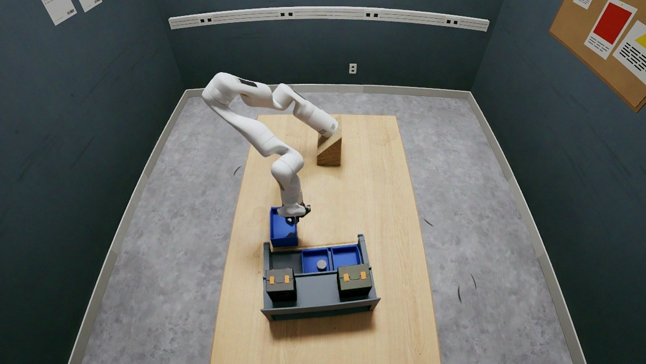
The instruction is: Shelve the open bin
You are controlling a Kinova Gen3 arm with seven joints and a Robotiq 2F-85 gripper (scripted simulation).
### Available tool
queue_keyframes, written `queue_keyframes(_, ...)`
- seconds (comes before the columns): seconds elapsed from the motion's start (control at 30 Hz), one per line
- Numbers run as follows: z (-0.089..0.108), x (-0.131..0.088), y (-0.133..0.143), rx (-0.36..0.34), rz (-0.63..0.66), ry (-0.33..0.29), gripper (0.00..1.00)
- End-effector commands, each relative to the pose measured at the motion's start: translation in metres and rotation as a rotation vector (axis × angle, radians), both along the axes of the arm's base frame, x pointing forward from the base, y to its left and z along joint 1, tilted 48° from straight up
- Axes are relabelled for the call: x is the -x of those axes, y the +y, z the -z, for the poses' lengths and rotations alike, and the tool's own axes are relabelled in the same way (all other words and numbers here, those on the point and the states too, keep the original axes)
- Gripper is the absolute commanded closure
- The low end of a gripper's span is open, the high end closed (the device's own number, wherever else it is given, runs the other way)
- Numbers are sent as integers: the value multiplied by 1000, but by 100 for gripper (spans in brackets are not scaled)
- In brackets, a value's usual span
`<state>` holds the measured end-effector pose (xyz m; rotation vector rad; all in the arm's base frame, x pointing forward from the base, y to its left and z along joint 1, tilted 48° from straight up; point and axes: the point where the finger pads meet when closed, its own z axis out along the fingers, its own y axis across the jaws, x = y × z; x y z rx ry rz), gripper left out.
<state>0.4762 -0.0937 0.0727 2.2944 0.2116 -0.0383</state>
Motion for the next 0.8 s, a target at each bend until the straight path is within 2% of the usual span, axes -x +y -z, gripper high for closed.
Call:
queue_keyframes(0.0, -1, -1, 2, -2, -4, -3, 90)
queue_keyframes(0.77, 5, 4, -6, -2, -4, -3, 90)
